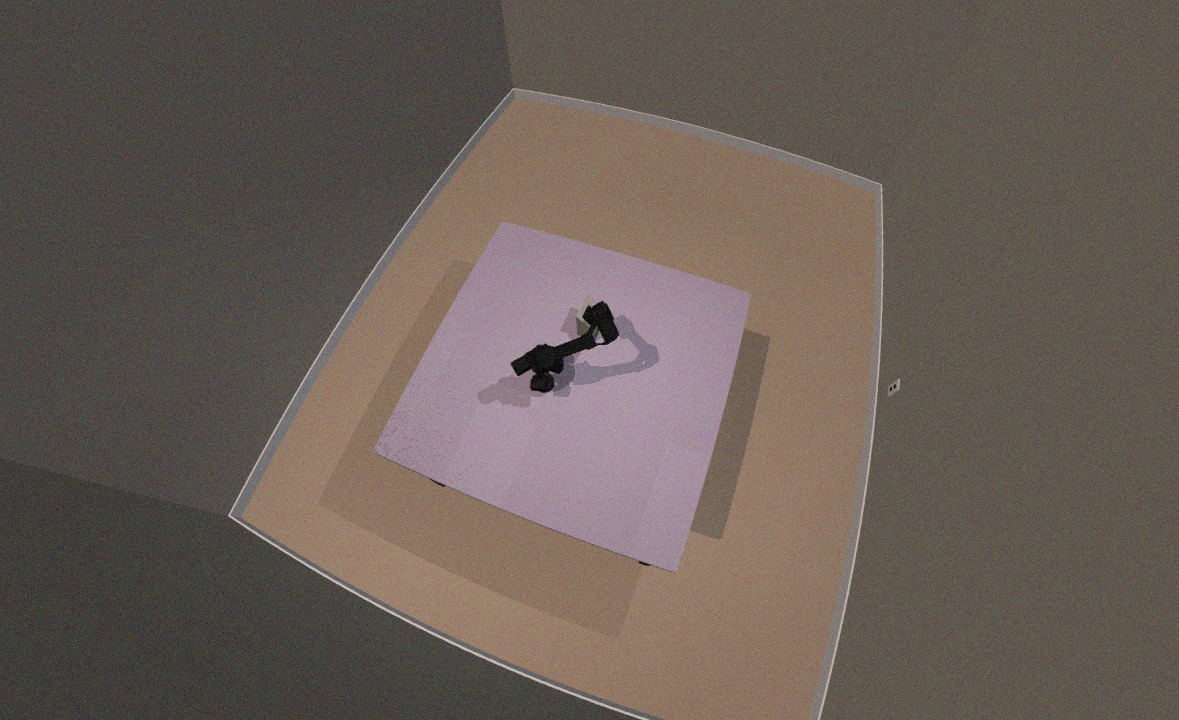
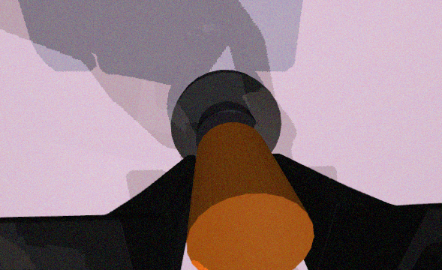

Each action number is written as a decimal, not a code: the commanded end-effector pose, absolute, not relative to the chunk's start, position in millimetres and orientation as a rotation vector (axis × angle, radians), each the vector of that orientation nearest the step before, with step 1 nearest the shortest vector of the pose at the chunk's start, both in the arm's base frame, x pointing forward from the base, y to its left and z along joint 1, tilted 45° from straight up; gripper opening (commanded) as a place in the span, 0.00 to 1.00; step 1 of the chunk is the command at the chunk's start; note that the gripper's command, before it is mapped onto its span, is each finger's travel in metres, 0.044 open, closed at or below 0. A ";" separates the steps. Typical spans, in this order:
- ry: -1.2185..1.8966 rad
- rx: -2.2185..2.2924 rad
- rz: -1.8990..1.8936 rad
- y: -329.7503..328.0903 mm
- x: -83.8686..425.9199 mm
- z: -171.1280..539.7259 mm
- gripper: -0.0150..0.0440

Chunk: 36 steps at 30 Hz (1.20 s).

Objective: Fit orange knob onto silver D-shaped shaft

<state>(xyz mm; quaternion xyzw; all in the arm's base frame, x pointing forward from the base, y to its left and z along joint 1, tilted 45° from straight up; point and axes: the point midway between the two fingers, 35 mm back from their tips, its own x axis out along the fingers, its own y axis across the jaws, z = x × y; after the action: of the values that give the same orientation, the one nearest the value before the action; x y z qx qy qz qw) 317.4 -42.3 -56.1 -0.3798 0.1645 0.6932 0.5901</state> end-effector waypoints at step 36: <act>0.210 -1.046 1.674 -42.0 318.2 -56.3 0.25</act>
<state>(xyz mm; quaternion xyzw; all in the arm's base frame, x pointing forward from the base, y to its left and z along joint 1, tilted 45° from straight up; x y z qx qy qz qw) 317.2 -42.2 -56.3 -0.4388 0.0913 0.7069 0.5472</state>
